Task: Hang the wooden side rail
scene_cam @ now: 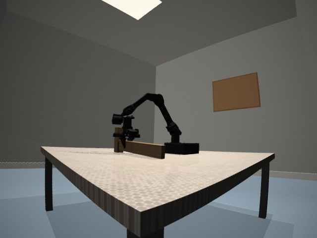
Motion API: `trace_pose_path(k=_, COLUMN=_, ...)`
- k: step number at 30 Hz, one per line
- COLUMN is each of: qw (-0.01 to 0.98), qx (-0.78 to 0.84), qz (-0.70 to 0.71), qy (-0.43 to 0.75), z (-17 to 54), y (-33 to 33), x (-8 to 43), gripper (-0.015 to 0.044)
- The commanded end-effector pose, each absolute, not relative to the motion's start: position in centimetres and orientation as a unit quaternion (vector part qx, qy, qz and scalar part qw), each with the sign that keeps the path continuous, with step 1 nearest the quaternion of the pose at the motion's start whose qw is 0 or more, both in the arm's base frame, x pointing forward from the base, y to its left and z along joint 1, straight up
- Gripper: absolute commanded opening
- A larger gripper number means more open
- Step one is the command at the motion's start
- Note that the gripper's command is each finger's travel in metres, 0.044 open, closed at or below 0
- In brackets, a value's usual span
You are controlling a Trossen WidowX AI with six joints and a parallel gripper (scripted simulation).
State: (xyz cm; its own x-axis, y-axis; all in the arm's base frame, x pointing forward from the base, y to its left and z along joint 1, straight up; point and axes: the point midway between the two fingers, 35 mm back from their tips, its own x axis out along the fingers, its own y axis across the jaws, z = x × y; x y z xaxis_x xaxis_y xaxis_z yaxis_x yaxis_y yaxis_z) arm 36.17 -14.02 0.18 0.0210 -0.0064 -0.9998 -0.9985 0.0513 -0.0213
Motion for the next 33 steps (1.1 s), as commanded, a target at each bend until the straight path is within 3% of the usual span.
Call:
trace_pose_path(k=1, qw=0.516, qx=-0.497, qz=0.477, qy=0.509, z=0.34, y=-14.26, x=36.20, gripper=0.0000)
trace_pose_path(k=33, qw=0.516, qx=-0.497, qz=0.477, qy=0.509, z=-0.20, y=-14.27, x=36.21, gripper=0.0000)
